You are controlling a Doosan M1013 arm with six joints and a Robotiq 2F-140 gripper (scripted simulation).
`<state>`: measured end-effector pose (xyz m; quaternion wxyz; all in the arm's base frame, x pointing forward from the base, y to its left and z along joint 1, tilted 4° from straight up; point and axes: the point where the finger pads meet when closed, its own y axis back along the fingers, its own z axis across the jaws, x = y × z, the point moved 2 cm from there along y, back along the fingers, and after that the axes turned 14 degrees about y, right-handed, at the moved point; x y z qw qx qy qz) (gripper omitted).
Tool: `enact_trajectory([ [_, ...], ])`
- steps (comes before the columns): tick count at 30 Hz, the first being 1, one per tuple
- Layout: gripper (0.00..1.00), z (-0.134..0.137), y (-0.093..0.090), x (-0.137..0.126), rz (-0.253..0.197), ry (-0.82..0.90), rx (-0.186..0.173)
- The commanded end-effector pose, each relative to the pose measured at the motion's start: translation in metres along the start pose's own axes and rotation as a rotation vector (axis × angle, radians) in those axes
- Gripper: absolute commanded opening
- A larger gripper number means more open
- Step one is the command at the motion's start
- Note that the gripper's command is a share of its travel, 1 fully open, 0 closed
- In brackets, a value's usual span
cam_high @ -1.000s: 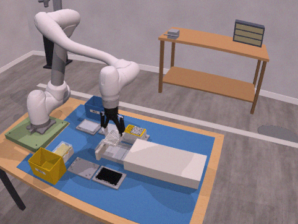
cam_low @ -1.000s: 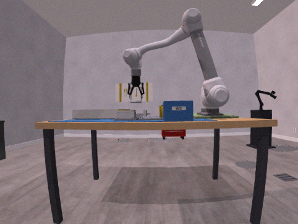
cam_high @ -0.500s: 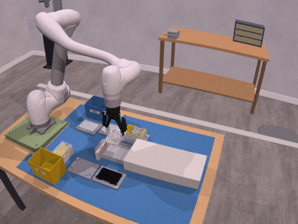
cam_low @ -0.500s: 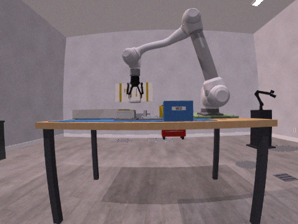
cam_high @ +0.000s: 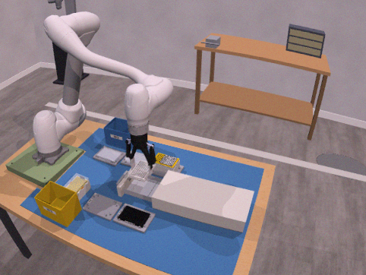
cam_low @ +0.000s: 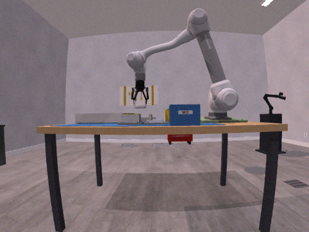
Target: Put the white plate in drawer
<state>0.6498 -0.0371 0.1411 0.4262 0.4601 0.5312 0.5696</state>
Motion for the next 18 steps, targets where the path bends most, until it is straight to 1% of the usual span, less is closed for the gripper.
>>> enact_trajectory([
  [1, 0.00, 0.000, -0.005, 0.000, 0.000, 0.000, 0.000],
  [6, 0.00, 0.000, -0.009, 0.000, 0.000, 0.000, 0.000],
  [18, 0.00, 0.000, -0.025, 0.000, 0.000, 0.000, 0.000],
])
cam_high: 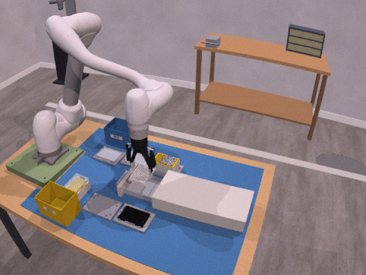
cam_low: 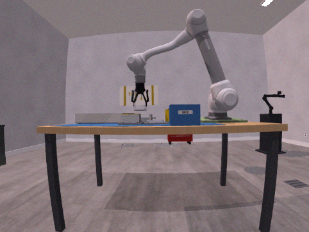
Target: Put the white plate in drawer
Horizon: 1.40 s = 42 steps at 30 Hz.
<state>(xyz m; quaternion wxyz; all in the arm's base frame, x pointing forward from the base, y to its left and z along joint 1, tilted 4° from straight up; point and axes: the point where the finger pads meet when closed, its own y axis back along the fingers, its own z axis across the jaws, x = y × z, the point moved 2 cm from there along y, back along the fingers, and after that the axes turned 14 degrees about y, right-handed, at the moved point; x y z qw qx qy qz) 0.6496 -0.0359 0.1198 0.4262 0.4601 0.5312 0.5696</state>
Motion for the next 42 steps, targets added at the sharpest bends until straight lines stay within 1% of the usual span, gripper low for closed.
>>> enact_trajectory([
  [1, 0.00, 0.000, -0.005, 0.000, 0.000, 0.000, 0.000],
  [5, 0.00, 0.000, -0.008, 0.000, 0.000, 0.000, 0.000],
  [20, 0.00, 0.000, -0.028, 0.000, 0.000, 0.000, 0.000],
  [22, 0.00, 0.000, -0.028, 0.000, 0.000, 0.000, 0.000],
  [37, 0.00, 0.000, -0.048, 0.000, 0.000, 0.000, 0.000],
  [42, 0.00, 0.000, -0.052, 0.000, 0.000, 0.000, 0.000],
])
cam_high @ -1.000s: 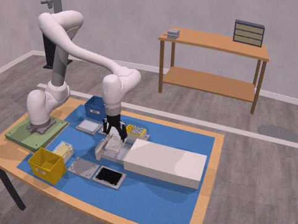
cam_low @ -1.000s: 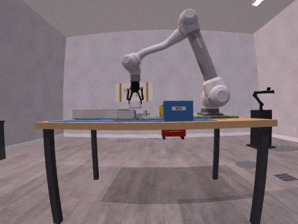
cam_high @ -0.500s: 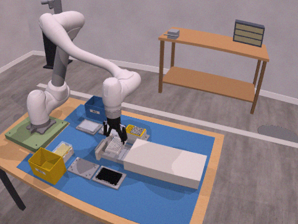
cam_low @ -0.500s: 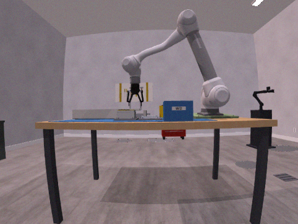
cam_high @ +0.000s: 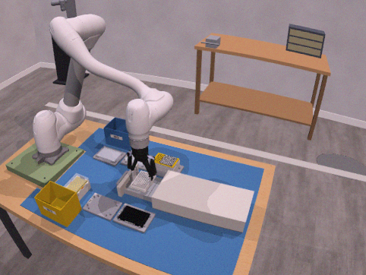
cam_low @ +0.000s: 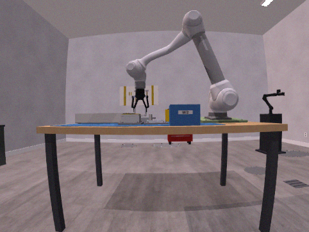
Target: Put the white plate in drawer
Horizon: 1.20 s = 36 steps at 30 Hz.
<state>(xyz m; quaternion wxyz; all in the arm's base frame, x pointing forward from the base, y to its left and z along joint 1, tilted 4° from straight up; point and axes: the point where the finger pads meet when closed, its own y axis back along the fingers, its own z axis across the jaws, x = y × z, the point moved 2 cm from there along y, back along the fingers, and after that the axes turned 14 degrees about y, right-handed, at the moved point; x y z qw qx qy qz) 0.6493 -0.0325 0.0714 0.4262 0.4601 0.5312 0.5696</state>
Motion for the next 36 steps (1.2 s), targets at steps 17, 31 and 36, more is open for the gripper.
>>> enact_trajectory([
  [17, 0.00, 0.000, -0.023, 0.000, 0.000, 0.000, 0.000],
  [31, 0.00, 0.000, -0.025, 0.000, 0.000, 0.000, 0.000],
  [36, 0.00, 0.000, -0.025, 0.000, 0.000, 0.000, 0.000],
])
